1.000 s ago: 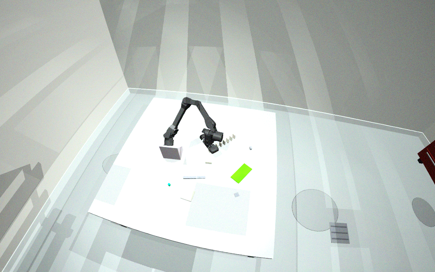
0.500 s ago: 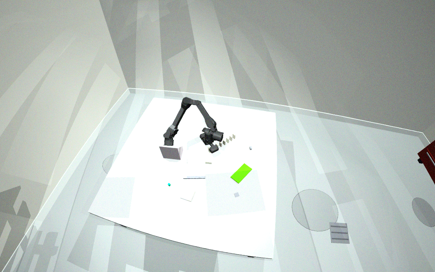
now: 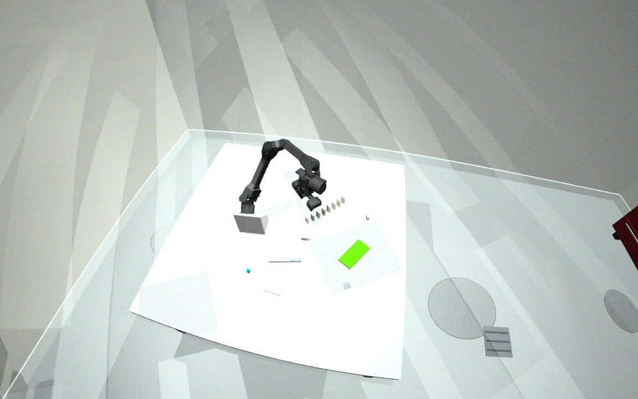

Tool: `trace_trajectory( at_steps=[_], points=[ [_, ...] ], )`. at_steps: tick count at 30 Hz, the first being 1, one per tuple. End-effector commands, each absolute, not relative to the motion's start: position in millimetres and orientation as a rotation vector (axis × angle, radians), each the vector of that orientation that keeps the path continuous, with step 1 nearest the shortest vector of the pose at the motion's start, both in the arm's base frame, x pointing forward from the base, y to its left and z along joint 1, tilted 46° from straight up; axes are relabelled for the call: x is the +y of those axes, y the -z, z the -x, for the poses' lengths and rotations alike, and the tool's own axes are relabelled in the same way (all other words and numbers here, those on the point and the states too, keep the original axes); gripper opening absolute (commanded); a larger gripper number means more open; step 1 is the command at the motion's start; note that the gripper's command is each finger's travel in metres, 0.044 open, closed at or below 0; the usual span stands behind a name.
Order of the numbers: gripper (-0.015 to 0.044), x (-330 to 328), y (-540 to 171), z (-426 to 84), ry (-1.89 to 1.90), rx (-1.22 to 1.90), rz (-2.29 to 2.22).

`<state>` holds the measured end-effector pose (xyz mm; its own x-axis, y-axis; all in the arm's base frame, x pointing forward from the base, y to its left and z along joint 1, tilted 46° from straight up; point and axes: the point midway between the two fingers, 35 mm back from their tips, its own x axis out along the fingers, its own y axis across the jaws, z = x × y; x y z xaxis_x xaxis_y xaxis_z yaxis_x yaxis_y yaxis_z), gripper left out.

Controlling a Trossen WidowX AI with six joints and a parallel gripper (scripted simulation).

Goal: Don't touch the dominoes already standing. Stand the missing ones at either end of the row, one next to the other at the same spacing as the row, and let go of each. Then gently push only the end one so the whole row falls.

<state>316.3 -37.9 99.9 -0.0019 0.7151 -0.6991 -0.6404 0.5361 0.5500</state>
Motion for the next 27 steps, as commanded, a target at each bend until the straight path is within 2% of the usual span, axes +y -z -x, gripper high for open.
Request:
trace_trajectory(
  at_steps=[1,10,19,27],
  points=[
    [0.0440,-41.3,-101.5,-314.9,-1.070,1.171,-0.087],
    [0.0440,-62.1,22.5,-341.5,-0.661,1.468,-0.584],
    [0.0440,-61.3,26.0,-341.7,-0.653,1.473,-0.593],
    [0.0440,-16.2,69.1,-341.1,-0.655,1.471,-0.595]
  ],
)
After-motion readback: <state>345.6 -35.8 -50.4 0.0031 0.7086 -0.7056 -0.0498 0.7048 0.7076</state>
